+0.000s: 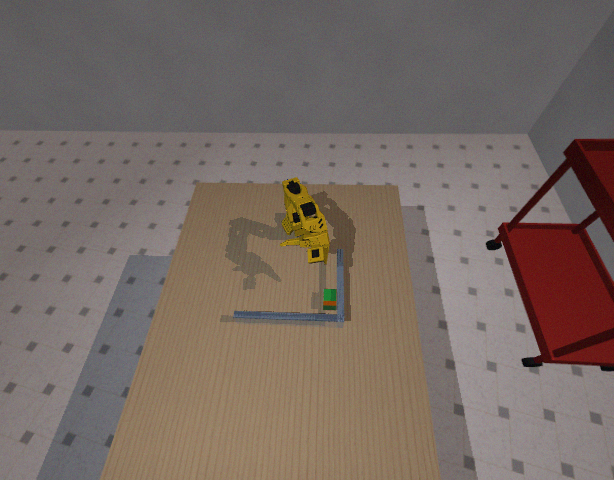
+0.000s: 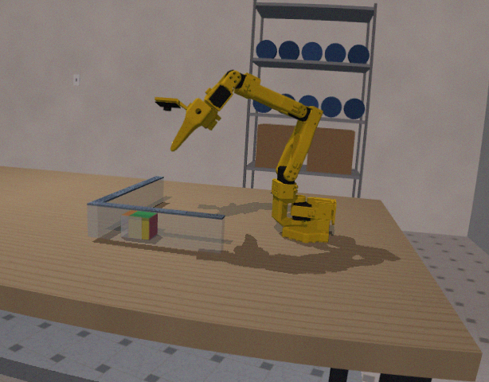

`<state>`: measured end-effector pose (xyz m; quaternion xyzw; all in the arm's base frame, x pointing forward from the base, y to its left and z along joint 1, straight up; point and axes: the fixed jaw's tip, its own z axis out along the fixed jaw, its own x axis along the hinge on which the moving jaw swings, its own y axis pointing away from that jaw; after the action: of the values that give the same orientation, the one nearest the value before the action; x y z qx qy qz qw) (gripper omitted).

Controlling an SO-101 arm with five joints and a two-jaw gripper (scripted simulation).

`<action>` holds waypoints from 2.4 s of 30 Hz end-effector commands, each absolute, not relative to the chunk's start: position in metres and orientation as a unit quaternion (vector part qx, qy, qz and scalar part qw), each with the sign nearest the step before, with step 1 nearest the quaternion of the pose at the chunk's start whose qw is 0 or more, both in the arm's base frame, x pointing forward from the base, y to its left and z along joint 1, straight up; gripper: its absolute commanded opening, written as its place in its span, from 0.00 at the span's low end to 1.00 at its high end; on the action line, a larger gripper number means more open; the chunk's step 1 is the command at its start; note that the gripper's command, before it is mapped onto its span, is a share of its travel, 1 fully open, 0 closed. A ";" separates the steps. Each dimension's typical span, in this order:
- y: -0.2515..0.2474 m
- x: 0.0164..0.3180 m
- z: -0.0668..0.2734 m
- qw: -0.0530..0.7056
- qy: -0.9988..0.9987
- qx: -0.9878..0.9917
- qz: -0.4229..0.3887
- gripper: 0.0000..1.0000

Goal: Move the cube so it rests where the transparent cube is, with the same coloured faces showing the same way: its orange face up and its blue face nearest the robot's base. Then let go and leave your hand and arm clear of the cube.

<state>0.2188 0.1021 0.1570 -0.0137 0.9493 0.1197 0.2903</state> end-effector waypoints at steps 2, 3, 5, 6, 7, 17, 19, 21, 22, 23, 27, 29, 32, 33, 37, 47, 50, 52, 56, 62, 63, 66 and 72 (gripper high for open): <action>0.103 0.220 0.167 0.310 0.942 -0.025 0.125 0.97; 0.104 0.220 0.167 0.310 0.942 -0.027 0.124 0.97; 0.104 0.220 0.166 0.309 0.943 -0.032 0.122 0.96; 0.104 0.221 0.166 0.308 0.943 -0.035 0.121 0.96; 0.104 0.221 0.165 0.308 0.943 -0.038 0.119 0.96; 0.105 0.222 0.162 0.303 0.945 -0.064 0.109 0.94; 0.105 0.222 0.161 0.301 0.945 -0.071 0.105 0.93; 0.106 0.222 0.160 0.299 0.945 -0.079 0.102 0.92; 0.106 0.222 0.160 0.298 0.945 -0.084 0.101 0.92; 0.106 0.223 0.159 0.298 0.945 -0.088 0.099 0.92; 0.106 0.223 0.158 0.295 0.946 -0.101 0.094 0.91; 0.107 0.223 0.157 0.294 0.946 -0.106 0.092 0.90; 0.107 0.224 0.155 0.290 0.945 -0.120 0.087 0.89; 0.107 0.224 0.155 0.289 0.945 -0.125 0.085 0.89; 0.108 0.225 0.152 0.284 0.945 -0.145 0.077 0.87; 0.110 0.226 0.146 0.273 0.941 -0.190 0.061 0.83; 0.110 0.227 0.144 0.268 0.939 -0.208 0.055 0.81; 0.111 0.227 0.142 0.265 0.937 -0.221 0.051 0.80; 0.111 0.228 0.139 0.257 0.934 -0.246 0.043 0.78; 0.112 0.228 0.136 0.250 0.929 -0.271 0.036 0.76; 0.112 0.228 0.135 0.248 0.927 -0.278 0.034 0.76; 0.113 0.229 0.132 0.242 0.923 -0.298 0.028 0.74; 0.114 0.230 0.126 0.229 0.913 -0.338 0.018 0.70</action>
<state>0.2273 0.1113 0.1168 -0.3177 0.9251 0.0194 0.2072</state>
